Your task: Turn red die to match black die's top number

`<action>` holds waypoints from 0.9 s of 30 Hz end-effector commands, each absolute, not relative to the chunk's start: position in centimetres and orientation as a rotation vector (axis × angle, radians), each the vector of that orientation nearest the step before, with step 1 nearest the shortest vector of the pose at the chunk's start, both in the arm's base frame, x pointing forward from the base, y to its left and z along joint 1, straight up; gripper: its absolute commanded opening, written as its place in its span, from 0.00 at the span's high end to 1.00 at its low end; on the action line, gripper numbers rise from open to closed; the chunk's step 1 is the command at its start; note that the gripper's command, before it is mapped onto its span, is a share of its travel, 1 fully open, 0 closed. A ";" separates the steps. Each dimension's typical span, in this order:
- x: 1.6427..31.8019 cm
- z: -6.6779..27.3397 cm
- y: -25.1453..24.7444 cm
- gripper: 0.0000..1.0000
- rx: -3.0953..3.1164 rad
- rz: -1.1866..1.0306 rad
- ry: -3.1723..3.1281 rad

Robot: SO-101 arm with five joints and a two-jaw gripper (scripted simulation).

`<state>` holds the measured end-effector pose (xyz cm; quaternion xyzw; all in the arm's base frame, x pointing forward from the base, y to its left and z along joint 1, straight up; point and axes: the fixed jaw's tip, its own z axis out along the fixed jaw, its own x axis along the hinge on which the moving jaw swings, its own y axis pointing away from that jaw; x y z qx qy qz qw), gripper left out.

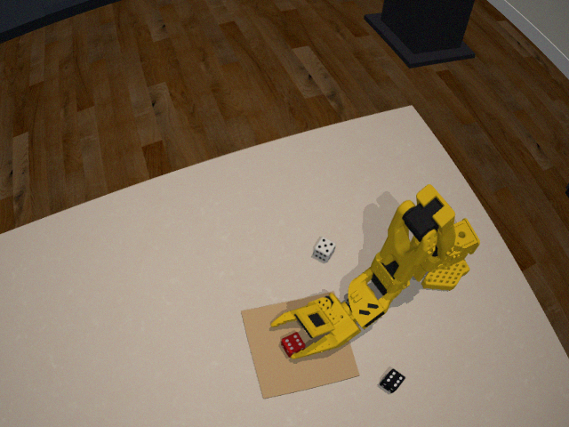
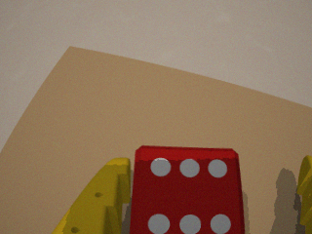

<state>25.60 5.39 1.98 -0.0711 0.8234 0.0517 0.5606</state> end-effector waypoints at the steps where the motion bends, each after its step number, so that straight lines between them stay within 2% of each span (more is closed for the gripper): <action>1: 26.3 3.2 5.6 0.67 -0.161 0.132 1.879; 8: 25.7 3.5 5.5 0.67 -0.159 0.134 1.864; 27: 21.7 5.8 4.8 0.67 -0.147 0.143 1.759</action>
